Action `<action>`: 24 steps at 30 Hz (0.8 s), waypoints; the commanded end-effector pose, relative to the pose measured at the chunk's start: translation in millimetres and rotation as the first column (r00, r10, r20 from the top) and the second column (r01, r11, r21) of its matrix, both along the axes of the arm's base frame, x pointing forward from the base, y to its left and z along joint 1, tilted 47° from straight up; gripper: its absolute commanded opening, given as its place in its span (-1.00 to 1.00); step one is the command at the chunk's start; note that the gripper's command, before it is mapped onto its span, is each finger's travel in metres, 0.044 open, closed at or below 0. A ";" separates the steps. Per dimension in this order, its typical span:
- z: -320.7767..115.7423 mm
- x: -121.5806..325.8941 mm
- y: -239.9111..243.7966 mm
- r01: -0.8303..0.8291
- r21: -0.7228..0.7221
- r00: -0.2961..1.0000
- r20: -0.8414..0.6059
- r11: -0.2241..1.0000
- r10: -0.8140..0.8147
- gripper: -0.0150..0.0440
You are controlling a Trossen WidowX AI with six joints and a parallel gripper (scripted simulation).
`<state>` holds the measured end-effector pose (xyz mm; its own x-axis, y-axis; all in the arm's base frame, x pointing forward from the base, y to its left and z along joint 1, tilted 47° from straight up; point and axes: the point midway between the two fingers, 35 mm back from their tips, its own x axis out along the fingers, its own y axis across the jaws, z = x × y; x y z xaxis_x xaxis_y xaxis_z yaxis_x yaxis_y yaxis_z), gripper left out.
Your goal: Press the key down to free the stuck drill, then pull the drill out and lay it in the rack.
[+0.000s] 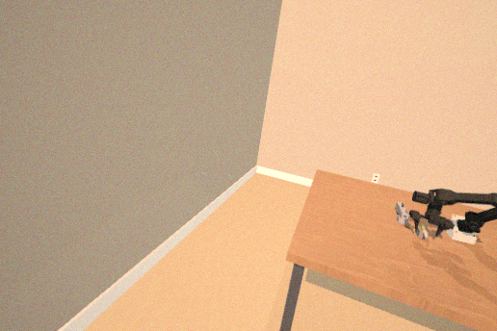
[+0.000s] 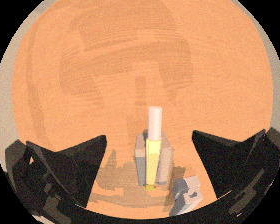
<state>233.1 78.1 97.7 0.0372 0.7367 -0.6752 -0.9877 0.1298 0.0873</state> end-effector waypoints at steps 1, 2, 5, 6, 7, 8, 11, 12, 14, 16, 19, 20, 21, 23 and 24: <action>12.7 1.8 -12.5 -0.003 -0.006 1.000 0.012 1.000 0.003 1.00; 15.8 1.9 -15.7 -0.003 -0.006 1.000 0.012 1.000 0.003 1.00; 25.1 2.7 -25.1 -0.003 -0.006 1.000 0.011 1.000 0.003 1.00; 28.2 3.2 -28.1 -0.003 -0.006 1.000 0.011 1.000 0.003 1.00; 31.3 3.9 -31.1 -0.003 -0.006 1.000 0.011 1.000 0.003 1.00; 32.6 4.2 -32.3 -0.003 -0.007 1.000 0.011 1.000 0.003 1.00; 29.5 12.9 -29.6 0.020 -0.004 0.999 0.039 1.000 -0.020 1.00; 33.6 26.2 -32.6 0.043 -0.005 0.996 0.083 0.999 -0.042 1.00; 46.7 57.7 -40.0 0.093 0.001 0.977 0.191 0.996 -0.092 1.00; 63.7 87.6 -47.5 0.136 0.017 0.946 0.296 0.991 -0.135 1.00; 95.9 128.1 -58.3 0.183 0.057 0.876 0.444 0.981 -0.189 1.00; 108.1 140.3 -61.6 0.192 0.073 0.848 0.490 0.979 -0.203 1.00; 120.9 151.8 -64.7 0.198 0.090 0.817 0.535 0.976 -0.215 1.00; 148.3 172.3 -70.5 0.201 0.126 0.751 0.618 0.972 -0.235 1.00; 162.7 181.2 -73.1 0.198 0.143 0.715 0.656 0.970 -0.243 1.00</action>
<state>382.5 14.5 212.7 0.5326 0.6896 -0.4907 -0.8360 0.3381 -0.4322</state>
